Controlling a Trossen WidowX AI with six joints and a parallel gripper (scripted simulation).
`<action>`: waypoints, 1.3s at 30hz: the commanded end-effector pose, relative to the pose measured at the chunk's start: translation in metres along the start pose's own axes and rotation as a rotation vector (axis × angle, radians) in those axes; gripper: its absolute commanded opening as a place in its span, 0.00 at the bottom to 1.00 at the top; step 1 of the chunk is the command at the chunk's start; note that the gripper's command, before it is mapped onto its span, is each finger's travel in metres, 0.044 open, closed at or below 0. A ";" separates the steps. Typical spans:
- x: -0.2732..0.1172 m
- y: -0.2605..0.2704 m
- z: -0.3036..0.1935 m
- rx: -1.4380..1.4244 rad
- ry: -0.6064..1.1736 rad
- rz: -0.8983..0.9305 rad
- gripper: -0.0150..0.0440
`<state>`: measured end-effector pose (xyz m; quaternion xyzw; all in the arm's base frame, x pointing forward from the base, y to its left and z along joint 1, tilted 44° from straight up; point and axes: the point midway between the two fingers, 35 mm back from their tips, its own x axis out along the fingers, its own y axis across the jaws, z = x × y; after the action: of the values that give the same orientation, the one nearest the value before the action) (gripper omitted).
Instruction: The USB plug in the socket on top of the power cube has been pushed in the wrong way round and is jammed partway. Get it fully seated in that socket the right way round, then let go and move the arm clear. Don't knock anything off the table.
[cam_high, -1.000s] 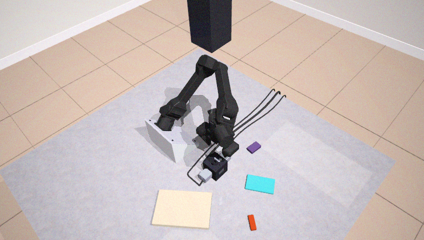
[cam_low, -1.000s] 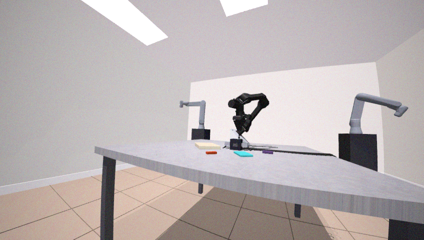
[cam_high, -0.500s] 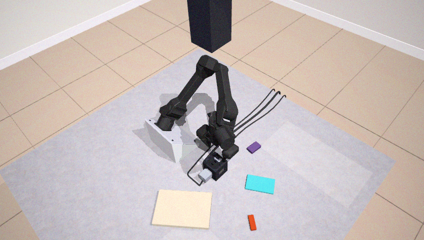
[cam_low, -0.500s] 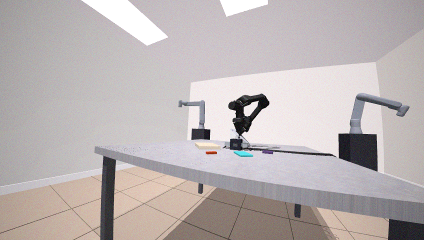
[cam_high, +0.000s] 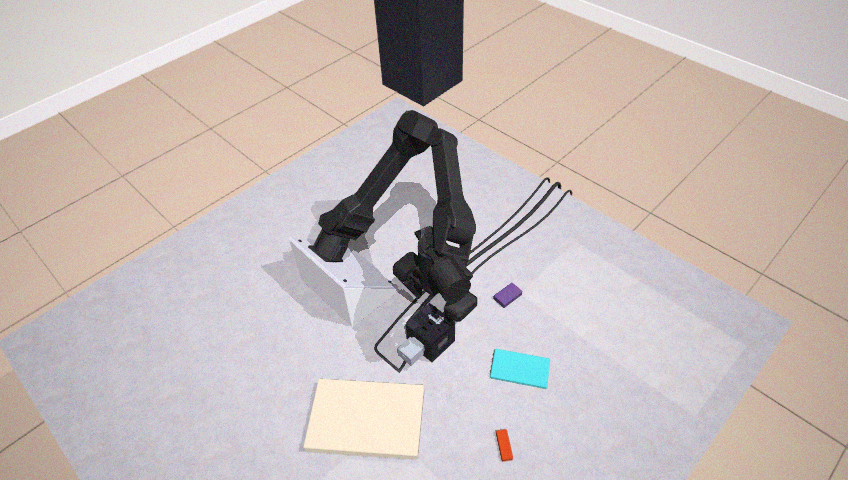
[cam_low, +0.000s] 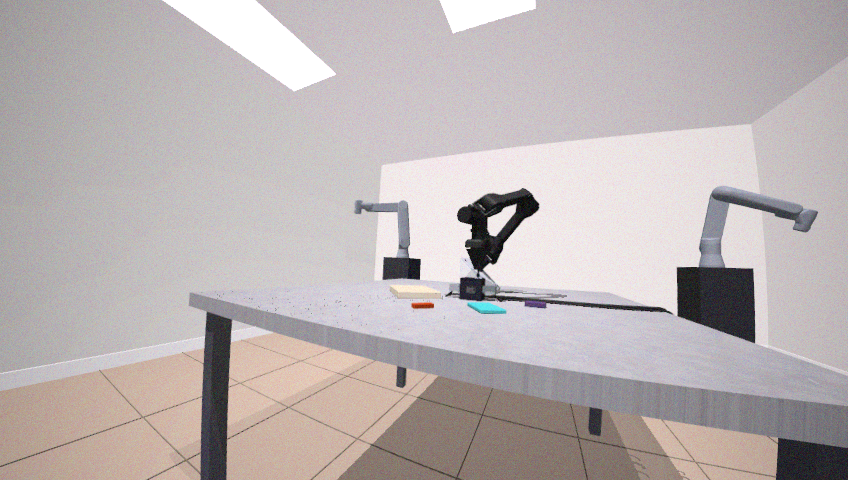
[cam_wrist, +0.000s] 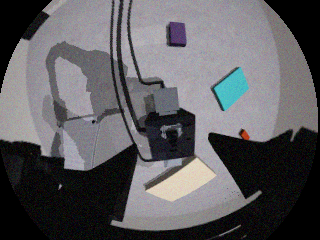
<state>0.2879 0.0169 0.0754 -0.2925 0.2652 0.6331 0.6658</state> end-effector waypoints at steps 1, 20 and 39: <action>0.000 0.000 0.000 0.000 0.000 -0.001 0.91; 0.000 0.000 0.000 0.000 0.000 -0.001 0.25; -0.003 0.000 0.000 0.001 0.000 -0.001 0.25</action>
<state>0.2878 0.0159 0.0763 -0.2910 0.2664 0.6323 0.6668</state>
